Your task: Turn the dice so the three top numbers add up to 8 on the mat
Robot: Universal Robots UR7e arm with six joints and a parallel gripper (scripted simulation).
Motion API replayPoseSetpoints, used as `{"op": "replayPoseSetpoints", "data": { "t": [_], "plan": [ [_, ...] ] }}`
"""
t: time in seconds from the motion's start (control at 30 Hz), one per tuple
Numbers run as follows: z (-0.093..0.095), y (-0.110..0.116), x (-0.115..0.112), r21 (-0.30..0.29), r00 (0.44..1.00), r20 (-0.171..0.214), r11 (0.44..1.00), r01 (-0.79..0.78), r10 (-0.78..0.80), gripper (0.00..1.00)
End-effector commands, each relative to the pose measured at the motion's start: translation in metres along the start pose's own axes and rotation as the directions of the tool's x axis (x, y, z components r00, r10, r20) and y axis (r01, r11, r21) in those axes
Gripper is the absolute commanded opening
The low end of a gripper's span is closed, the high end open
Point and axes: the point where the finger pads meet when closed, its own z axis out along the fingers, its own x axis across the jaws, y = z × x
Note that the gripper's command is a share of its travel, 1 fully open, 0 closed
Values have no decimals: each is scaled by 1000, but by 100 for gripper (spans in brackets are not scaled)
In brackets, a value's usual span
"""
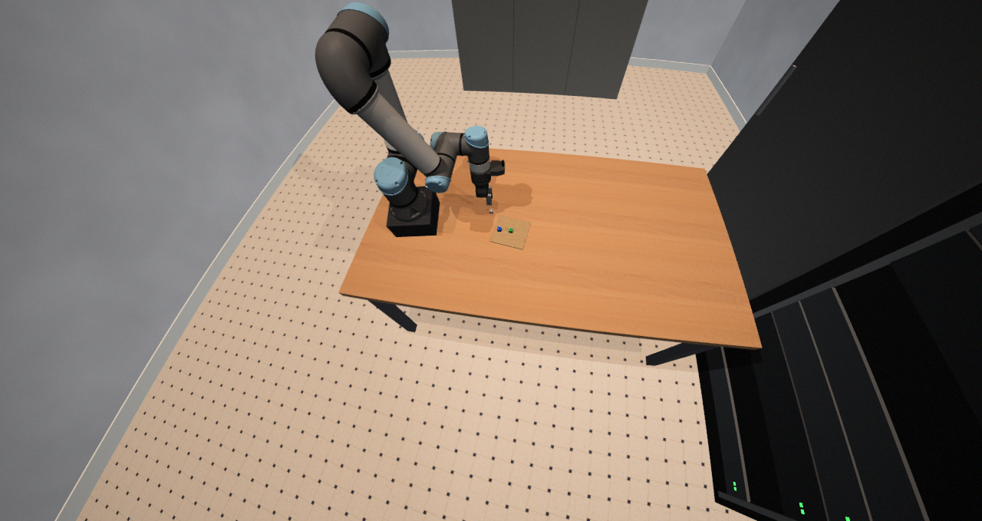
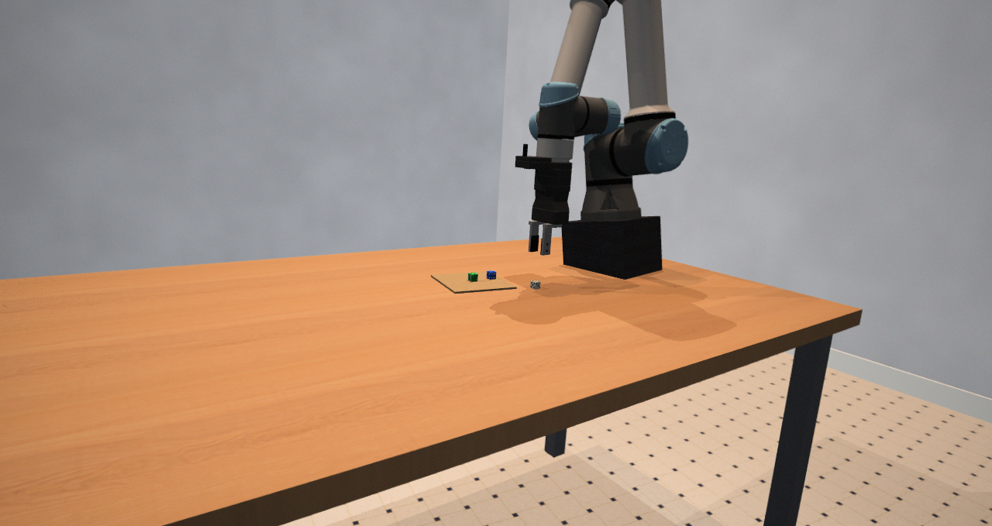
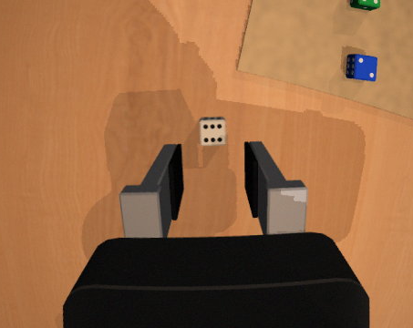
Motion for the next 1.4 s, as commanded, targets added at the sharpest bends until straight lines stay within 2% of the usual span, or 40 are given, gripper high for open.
{"op": "replayPoseSetpoints", "data": {
  "t": [0.0,0.53,1.37],
  "plan": [
    [0,0,0,1,1000,0,1000,0,0,64],
    [6,0,0,1,1000,0,1000,0,0,64],
    [39,0,0,1,1000,0,1000,0,0,64]
  ]
}}
